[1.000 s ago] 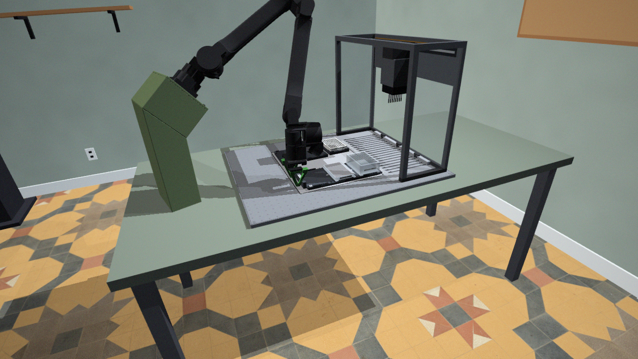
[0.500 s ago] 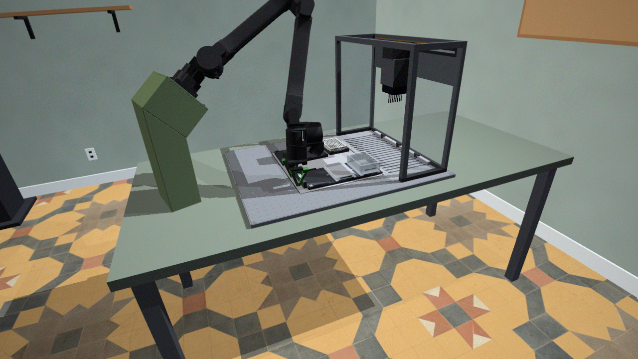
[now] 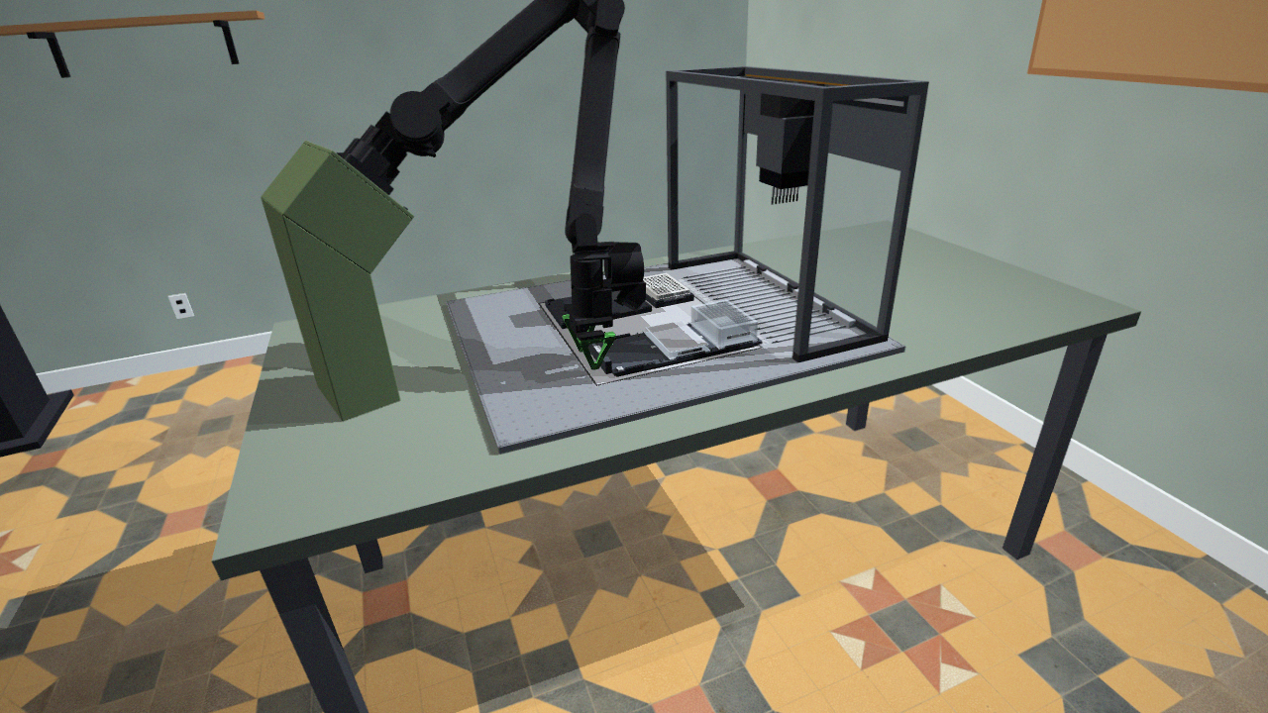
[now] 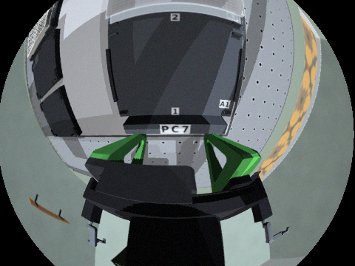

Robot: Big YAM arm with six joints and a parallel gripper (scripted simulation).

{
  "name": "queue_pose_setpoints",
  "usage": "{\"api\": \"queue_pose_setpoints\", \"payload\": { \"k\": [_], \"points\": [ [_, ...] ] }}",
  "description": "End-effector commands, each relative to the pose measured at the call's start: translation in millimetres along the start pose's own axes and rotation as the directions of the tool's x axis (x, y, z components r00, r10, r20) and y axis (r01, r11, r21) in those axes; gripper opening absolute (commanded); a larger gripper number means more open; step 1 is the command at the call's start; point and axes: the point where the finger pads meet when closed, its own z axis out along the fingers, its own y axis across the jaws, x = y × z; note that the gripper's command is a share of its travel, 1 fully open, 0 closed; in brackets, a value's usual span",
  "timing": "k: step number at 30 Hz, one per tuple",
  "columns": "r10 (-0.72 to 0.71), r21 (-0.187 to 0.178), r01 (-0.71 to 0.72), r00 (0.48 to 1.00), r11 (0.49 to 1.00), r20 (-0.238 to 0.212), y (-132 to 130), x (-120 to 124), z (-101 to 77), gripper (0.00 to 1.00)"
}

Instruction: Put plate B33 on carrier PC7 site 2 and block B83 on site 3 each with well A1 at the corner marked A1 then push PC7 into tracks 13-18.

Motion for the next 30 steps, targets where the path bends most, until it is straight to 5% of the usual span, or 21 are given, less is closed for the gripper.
{"api": "queue_pose_setpoints", "payload": {
  "k": [1, 30],
  "points": [
    [-0.049, 0.01, 0.048, 0.995, 0.999, 0.083, -2, -46, -5.8, 0.8],
    [-0.058, 0.015, 0.057, 0.994, 0.998, 0.088, -6, -57, -7.2, 0.8]
  ]
}}
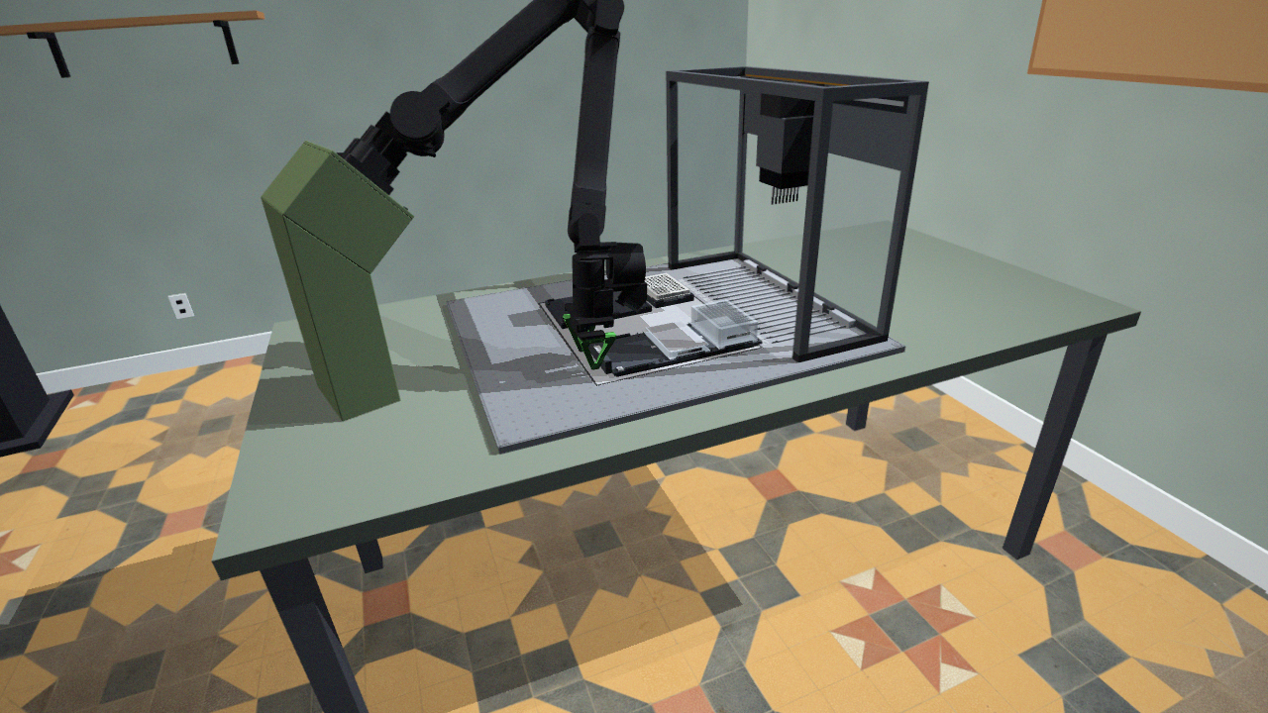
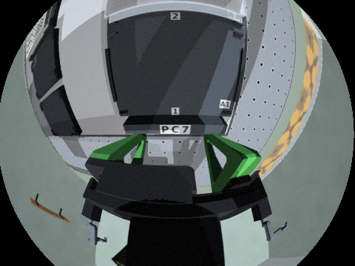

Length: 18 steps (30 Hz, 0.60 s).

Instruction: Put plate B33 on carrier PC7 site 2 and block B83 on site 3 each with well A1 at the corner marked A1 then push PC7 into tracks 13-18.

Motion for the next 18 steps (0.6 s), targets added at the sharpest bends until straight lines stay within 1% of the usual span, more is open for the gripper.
{"api": "queue_pose_setpoints", "payload": {
  "k": [1, 10, 14, 18],
  "points": [
    [-0.055, 0.018, 0.054, 0.993, 0.998, 0.106, -6.6, -57.3, -8.1, 0.8],
    [-0.06, 0.02, 0.058, 0.992, 0.998, 0.107, -8.2, -61.0, -8.8, 0.8],
    [-0.057, 0.016, 0.056, 0.994, 0.998, 0.096, -7.7, -58.7, -6.3, 0.8],
    [-0.055, 0.014, 0.054, 0.994, 0.998, 0.097, -6.6, -59.1, -4.9, 0.8]
  ]
}}
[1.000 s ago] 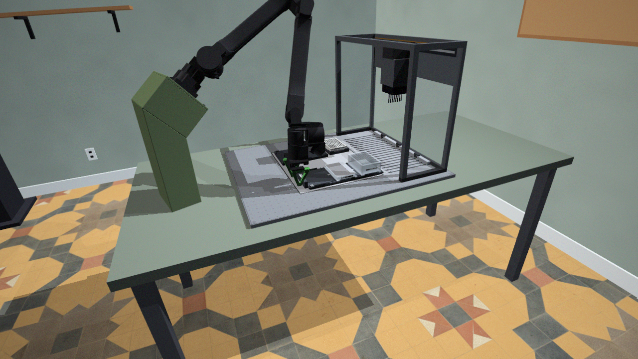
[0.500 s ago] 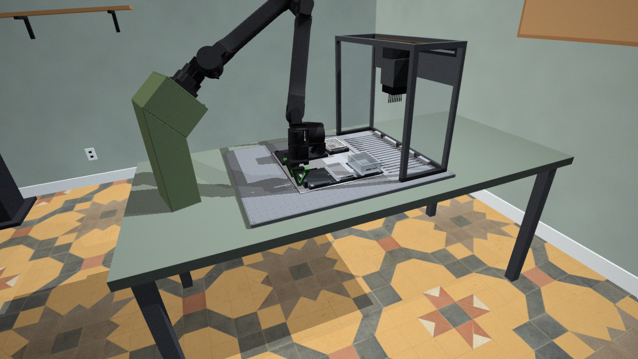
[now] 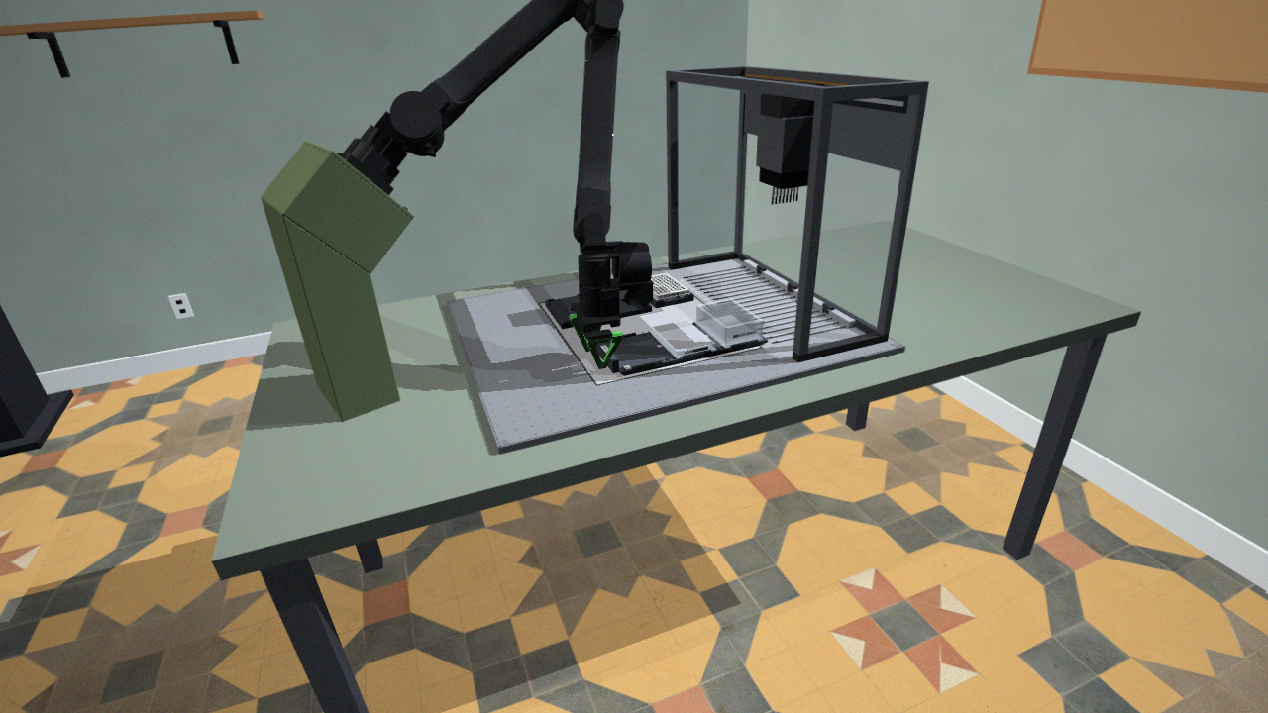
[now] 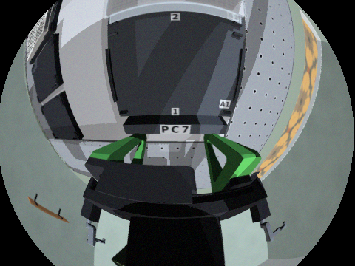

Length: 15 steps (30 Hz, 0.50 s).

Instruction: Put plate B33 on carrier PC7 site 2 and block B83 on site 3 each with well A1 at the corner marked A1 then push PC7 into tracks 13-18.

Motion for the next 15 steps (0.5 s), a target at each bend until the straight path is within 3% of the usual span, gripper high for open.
{"api": "queue_pose_setpoints", "payload": {
  "k": [1, 15],
  "points": [
    [-0.046, 0.011, 0.045, 0.995, 0.999, 0.086, -4.5, -47.5, -4.2, 0.8],
    [-0.048, 0.011, 0.047, 0.995, 0.999, 0.091, -4.0, -55.2, -6.0, 0.8]
  ]
}}
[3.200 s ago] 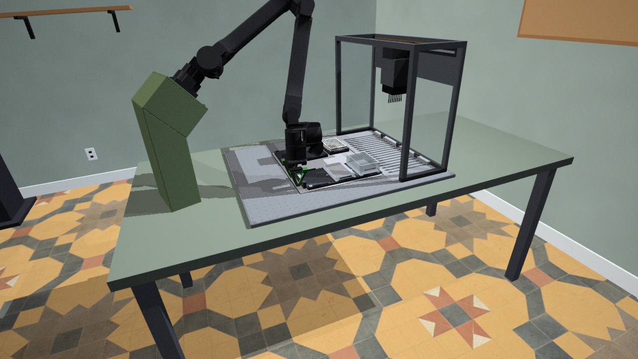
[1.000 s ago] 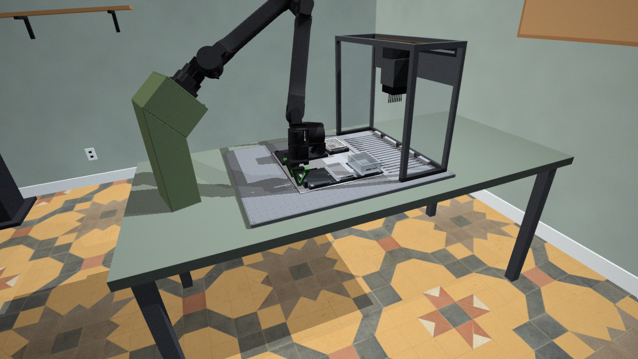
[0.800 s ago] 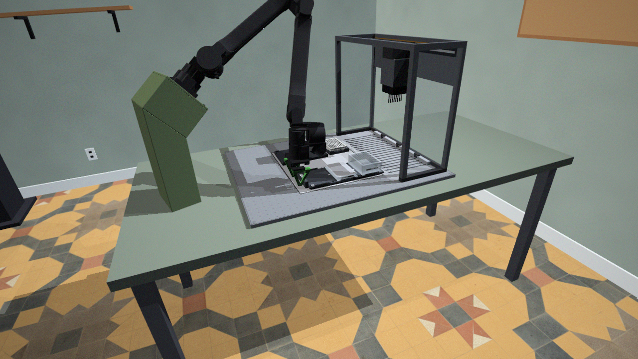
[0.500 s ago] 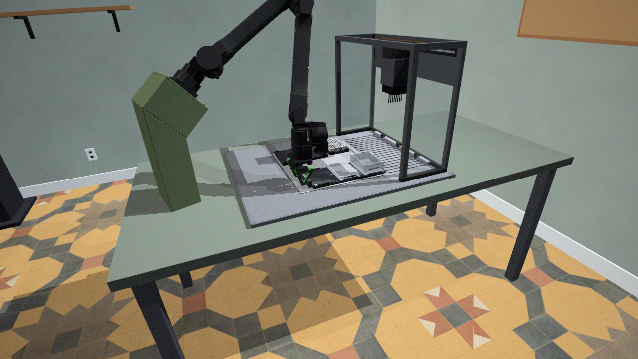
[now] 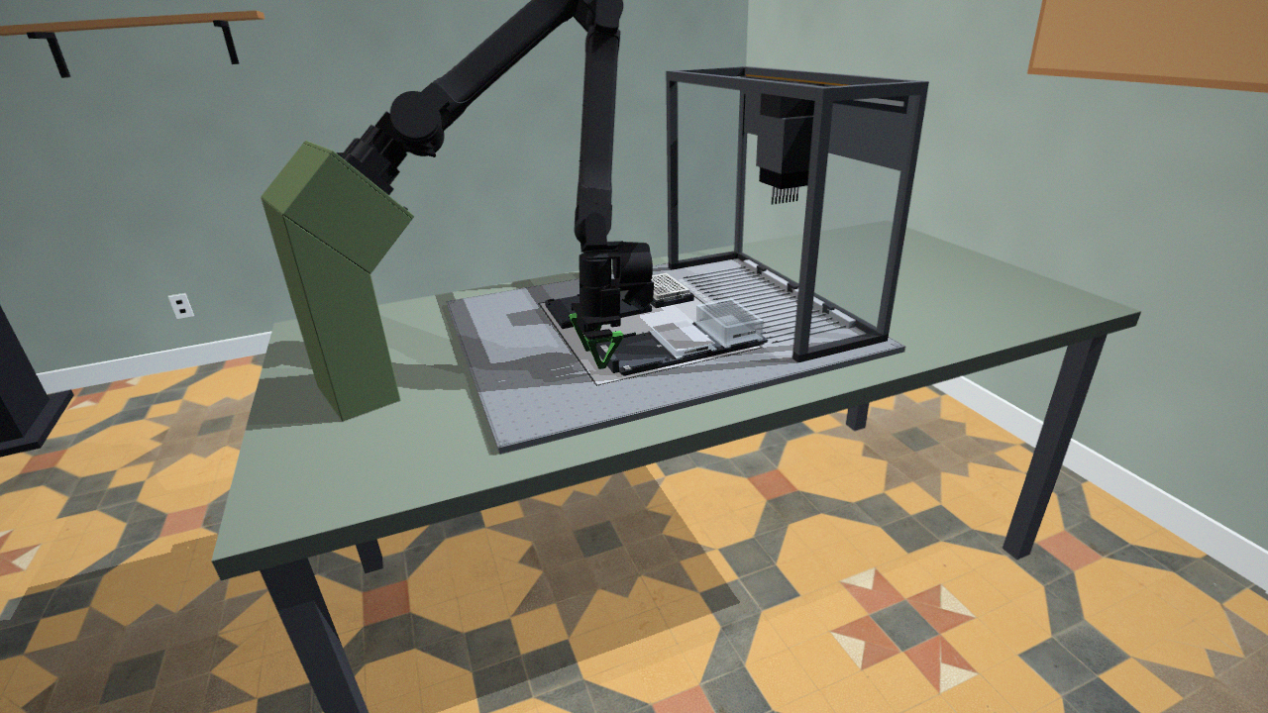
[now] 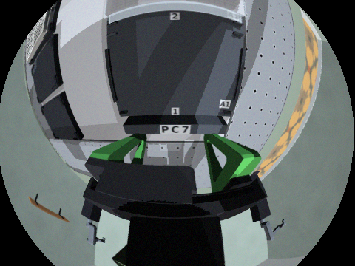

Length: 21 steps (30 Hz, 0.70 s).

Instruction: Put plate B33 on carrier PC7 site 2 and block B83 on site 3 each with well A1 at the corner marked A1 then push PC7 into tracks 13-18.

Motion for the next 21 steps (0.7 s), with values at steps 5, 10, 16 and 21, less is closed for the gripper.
{"api": "queue_pose_setpoints", "payload": {
  "k": [5, 10, 16, 21],
  "points": [
    [-0.051, 0.013, 0.05, 0.994, 0.999, 0.101, -3.8, -57.2, -6.7, 0.8],
    [-0.051, 0.013, 0.05, 0.993, 0.999, 0.102, -3.6, -60.0, -7.3, 0.8],
    [-0.049, 0.011, 0.048, 0.994, 0.999, 0.095, -3.5, -59.4, -5.3, 0.8],
    [-0.049, 0.009, 0.048, 0.994, 0.999, 0.093, -2.8, -60.1, -4.8, 0.8]
  ]
}}
